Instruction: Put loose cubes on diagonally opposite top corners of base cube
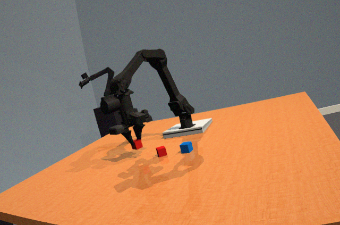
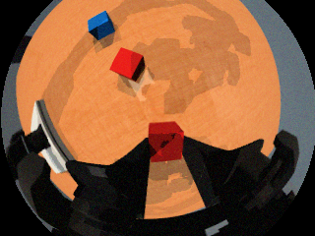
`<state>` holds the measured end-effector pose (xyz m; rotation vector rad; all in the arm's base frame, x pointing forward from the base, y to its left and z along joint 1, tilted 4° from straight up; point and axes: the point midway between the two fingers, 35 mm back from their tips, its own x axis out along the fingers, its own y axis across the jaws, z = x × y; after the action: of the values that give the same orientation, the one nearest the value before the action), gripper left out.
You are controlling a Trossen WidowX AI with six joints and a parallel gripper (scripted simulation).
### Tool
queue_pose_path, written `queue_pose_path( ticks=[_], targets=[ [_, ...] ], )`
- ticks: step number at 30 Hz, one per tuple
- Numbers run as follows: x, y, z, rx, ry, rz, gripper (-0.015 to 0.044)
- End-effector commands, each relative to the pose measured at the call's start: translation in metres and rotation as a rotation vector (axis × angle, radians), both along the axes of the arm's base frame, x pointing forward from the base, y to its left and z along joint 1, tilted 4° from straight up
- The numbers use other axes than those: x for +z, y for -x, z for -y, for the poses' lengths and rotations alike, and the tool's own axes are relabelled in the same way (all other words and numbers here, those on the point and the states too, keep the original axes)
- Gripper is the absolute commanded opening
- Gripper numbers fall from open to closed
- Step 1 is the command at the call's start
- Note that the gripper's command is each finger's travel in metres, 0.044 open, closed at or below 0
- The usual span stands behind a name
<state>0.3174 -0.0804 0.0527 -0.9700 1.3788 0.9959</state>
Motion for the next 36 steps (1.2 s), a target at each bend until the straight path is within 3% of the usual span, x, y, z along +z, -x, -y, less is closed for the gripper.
queue_pose_path(
  ticks=[1,21,36],
  targets=[
    [0.012,-0.002,0.001,0.001,0.005,0.007,0.0105],
    [0.068,0.001,-0.002,-0.004,0.005,0.007,0.0105],
    [0.059,-0.005,-0.039,-0.390,0.015,0.013,0.0105]
  ],
)
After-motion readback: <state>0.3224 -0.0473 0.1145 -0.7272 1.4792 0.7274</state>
